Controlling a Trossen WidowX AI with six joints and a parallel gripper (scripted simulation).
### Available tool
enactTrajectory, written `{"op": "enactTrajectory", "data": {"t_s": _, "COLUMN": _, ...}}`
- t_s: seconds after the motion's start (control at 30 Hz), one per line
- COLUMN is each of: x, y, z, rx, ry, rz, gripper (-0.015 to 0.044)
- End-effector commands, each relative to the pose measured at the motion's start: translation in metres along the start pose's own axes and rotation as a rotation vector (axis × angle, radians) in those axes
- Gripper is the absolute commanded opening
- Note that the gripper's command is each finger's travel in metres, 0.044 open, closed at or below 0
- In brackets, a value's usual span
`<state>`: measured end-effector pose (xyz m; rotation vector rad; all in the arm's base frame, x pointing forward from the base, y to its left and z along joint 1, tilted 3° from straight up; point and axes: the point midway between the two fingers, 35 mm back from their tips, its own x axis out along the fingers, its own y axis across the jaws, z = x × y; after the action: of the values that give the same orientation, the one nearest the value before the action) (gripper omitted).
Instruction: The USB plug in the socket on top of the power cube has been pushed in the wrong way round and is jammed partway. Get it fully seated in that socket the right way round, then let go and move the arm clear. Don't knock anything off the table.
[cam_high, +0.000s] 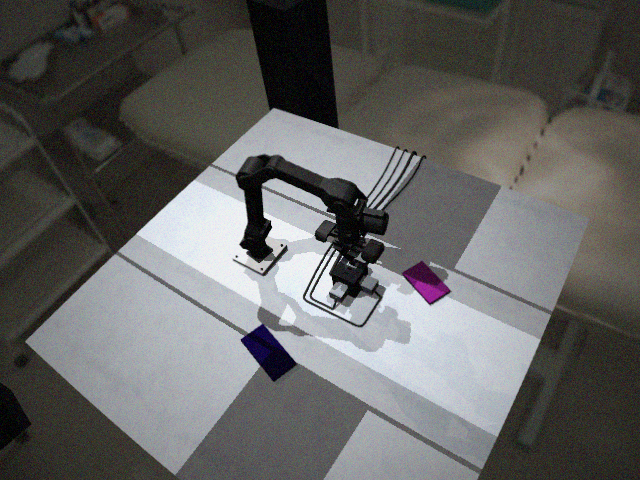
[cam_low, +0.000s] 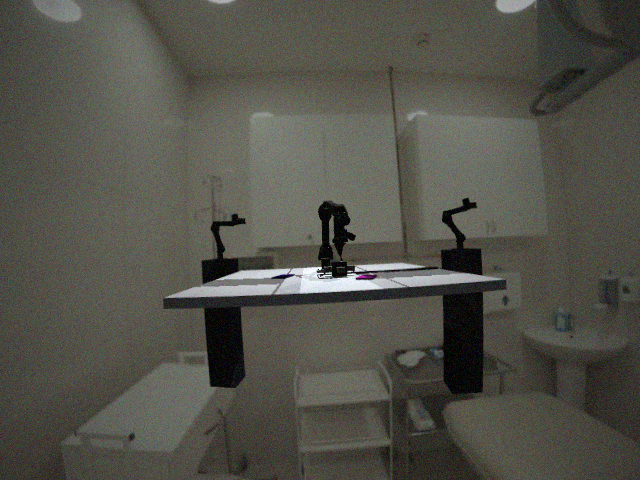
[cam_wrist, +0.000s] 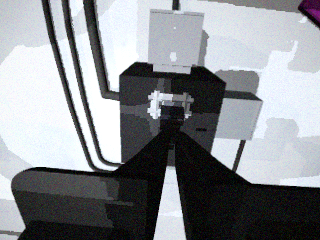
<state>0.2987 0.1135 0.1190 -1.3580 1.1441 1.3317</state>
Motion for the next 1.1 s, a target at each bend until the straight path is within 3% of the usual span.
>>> {"op": "enactTrajectory", "data": {"t_s": 0.0, "x": 0.000, "y": 0.000, "z": 0.000, "rx": 0.000, "ry": 0.000, "rz": 0.000, "gripper": 0.0000}}
{"op": "enactTrajectory", "data": {"t_s": 1.07, "x": -0.021, "y": 0.000, "z": 0.000, "rx": 0.000, "ry": 0.000, "rz": 0.000, "gripper": 0.0000}}
